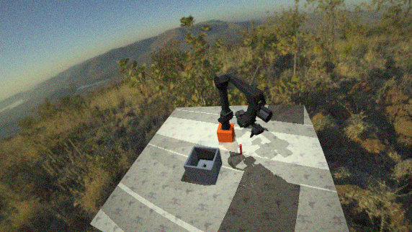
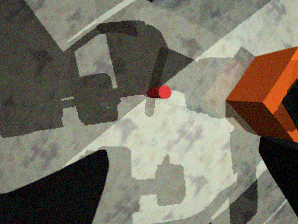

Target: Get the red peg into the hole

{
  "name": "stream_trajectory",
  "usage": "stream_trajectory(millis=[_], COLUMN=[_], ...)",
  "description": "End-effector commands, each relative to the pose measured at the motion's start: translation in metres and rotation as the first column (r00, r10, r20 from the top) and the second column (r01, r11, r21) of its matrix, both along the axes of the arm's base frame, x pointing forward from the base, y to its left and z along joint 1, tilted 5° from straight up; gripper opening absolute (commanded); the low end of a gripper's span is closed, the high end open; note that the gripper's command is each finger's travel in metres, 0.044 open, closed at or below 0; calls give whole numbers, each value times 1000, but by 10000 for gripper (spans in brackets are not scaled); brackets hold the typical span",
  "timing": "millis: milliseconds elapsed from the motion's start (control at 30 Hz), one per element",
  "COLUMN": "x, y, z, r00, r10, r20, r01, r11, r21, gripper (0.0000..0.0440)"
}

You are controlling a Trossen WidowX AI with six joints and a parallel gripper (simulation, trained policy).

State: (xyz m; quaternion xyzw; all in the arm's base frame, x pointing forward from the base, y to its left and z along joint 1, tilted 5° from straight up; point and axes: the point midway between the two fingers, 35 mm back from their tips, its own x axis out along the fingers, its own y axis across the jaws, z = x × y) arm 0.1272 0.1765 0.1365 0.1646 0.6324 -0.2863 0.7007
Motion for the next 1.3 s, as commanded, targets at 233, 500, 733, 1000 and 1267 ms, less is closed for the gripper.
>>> stream_trajectory(millis=[233, 500, 733, 1000, 1267], x=[-2, 1, 6, 11, 14], y=[-20, -24, -23, -25, -29], z=[-23, -54, -81, -107, -131], r00=[974, 950, 930, 911, 888], r10=[-221, -303, -359, -406, -455], r20=[-56, -72, -74, -67, -59], r01=[222, 305, 362, 410, 459], r11=[975, 952, 931, 910, 886], r21=[17, 17, 39, 62, 70], gripper=[440, 440, 437, 417, 377])
